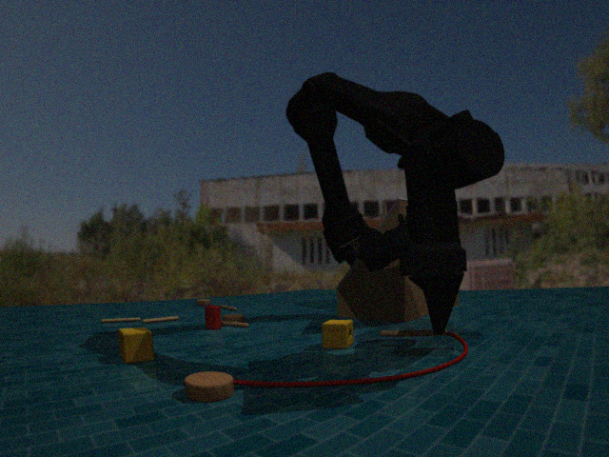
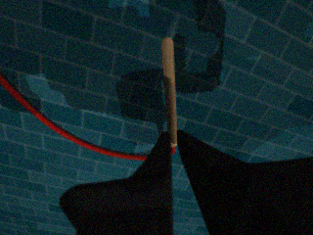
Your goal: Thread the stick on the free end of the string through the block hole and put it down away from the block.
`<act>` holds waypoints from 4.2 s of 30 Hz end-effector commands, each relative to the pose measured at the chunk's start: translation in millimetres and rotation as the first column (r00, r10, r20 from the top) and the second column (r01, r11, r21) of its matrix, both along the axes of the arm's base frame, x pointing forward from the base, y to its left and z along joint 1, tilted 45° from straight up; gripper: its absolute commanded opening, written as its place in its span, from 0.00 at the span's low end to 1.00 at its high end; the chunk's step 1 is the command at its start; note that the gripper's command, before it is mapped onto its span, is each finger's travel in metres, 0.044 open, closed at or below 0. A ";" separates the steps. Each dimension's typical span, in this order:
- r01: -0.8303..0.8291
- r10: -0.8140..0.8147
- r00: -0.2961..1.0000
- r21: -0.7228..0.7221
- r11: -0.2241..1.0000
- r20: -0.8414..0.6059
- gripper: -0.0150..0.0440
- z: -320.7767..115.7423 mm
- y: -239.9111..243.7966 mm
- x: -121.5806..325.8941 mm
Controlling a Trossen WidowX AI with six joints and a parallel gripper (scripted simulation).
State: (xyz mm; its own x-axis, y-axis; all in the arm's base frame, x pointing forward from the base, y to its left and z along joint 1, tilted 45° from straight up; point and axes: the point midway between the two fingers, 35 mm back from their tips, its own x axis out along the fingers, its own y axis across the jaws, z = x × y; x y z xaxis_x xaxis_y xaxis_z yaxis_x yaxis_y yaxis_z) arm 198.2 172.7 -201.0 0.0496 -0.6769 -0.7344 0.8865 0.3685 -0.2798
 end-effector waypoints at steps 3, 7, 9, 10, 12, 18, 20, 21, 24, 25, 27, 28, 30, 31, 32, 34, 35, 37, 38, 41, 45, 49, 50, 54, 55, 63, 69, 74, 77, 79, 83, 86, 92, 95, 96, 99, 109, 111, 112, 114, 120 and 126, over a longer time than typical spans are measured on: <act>-0.004 0.004 1.000 -0.002 1.000 -0.001 0.25 4.4 -5.3 3.3; -0.003 0.003 1.000 -0.002 1.000 0.000 0.25 7.7 -9.0 5.6; -0.003 0.003 1.000 -0.003 1.000 0.000 0.25 9.3 -10.8 6.7; -0.003 0.003 1.000 -0.003 1.000 0.000 0.25 10.2 -11.7 7.2; -0.003 0.003 1.000 -0.003 1.000 0.000 0.25 11.8 -13.6 8.3; -0.003 0.003 1.000 -0.004 1.000 0.000 0.25 16.6 -19.3 11.4; -0.002 0.002 1.000 -0.005 1.000 0.000 0.25 18.3 -21.2 12.4; -0.002 0.002 1.000 -0.004 1.000 0.000 0.25 19.0 -22.0 12.8; -0.002 0.002 1.000 -0.003 1.000 -0.001 0.25 21.2 -24.7 14.1; -0.002 0.002 1.000 -0.003 1.000 -0.001 0.25 21.9 -25.7 14.5; -0.002 0.002 1.000 -0.002 1.000 -0.002 0.25 22.8 -26.8 15.1; -0.002 0.002 1.000 -0.002 1.000 -0.002 0.25 23.1 -27.1 15.3; -0.002 0.002 1.000 -0.002 1.000 -0.002 0.25 24.1 -28.2 16.0; -0.002 0.002 1.000 -0.002 1.000 -0.002 0.25 24.8 -29.0 16.5; -0.002 0.002 1.000 -0.002 1.000 -0.002 0.25 25.6 -29.9 17.1; -0.001 0.001 1.000 -0.002 1.000 -0.002 0.25 27.3 -31.7 18.4; -0.001 0.001 1.000 -0.002 1.000 -0.002 0.25 28.2 -32.7 19.1; -0.001 0.001 1.000 -0.002 1.000 -0.002 0.25 30.2 -34.7 20.6; -0.001 0.001 1.000 -0.002 1.000 -0.002 0.25 31.1 -35.7 21.4; -0.001 0.001 1.000 -0.002 1.000 -0.002 0.25 34.1 -38.7 23.6; -0.001 0.001 1.000 -0.003 1.000 -0.002 0.25 38.0 -42.7 26.6; -0.001 0.001 1.000 -0.003 1.000 -0.002 0.25 42.0 -46.6 29.5; -0.001 0.001 1.000 -0.003 1.000 -0.002 0.25 42.9 -47.6 30.2; -0.001 0.001 1.000 -0.003 1.000 -0.002 0.25 46.9 -51.6 33.1; -0.001 0.001 1.000 -0.003 1.000 -0.002 0.25 47.9 -52.6 33.8; -0.001 0.001 1.000 -0.004 1.000 -0.002 0.25 55.8 -60.6 39.6; 0.000 0.000 1.000 -0.004 1.000 -0.002 0.25 60.4 -65.3 42.9; 0.004 -0.004 1.000 -0.002 1.000 -0.001 0.46 59.1 -63.5 42.3; 0.004 -0.004 1.000 -0.001 1.000 -0.001 0.46 65.7 -55.9 42.8; 0.003 -0.003 1.000 0.001 1.000 -0.002 0.46 86.1 -34.6 42.3; 0.003 -0.003 1.000 0.000 1.000 -0.003 0.46 116.7 -7.4 37.5; -0.011 0.011 1.000 0.011 1.000 0.007 0.46 112.7 -7.4 40.1; -0.320 0.315 0.908 0.029 0.947 -0.277 0.46 117.6 -12.4 43.9; -0.501 0.485 0.752 0.090 0.861 -0.447 0.46 120.9 -15.8 46.3; -0.554 0.532 0.686 0.119 0.824 -0.497 0.46 122.0 -16.9 47.1; -0.681 0.641 0.452 0.224 0.697 -0.620 0.46 125.3 -20.4 49.4; -0.703 0.590 -0.467 0.681 0.204 -0.659 0.46 136.2 -32.4 56.6; -0.630 0.505 -0.626 0.767 0.121 -0.594 0.46 138.4 -34.9 58.0; -0.586 0.455 -0.697 0.806 0.084 -0.554 0.46 139.5 -36.1 58.6; -0.488 0.349 -0.814 0.873 0.024 -0.464 0.46 141.6 -38.5 59.9; -0.214 0.068 -0.975 0.975 -0.056 -0.210 0.46 146.5 -44.2 62.7; -0.056 -0.088 -0.994 0.996 -0.062 -0.062 0.46 148.5 -46.7 63.9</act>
State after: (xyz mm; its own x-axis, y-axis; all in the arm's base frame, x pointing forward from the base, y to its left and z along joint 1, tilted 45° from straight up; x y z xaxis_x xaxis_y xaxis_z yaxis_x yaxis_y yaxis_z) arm 259.1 136.2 -60.7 0.0571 -0.6789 -0.7320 -0.9971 -0.0021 -0.0758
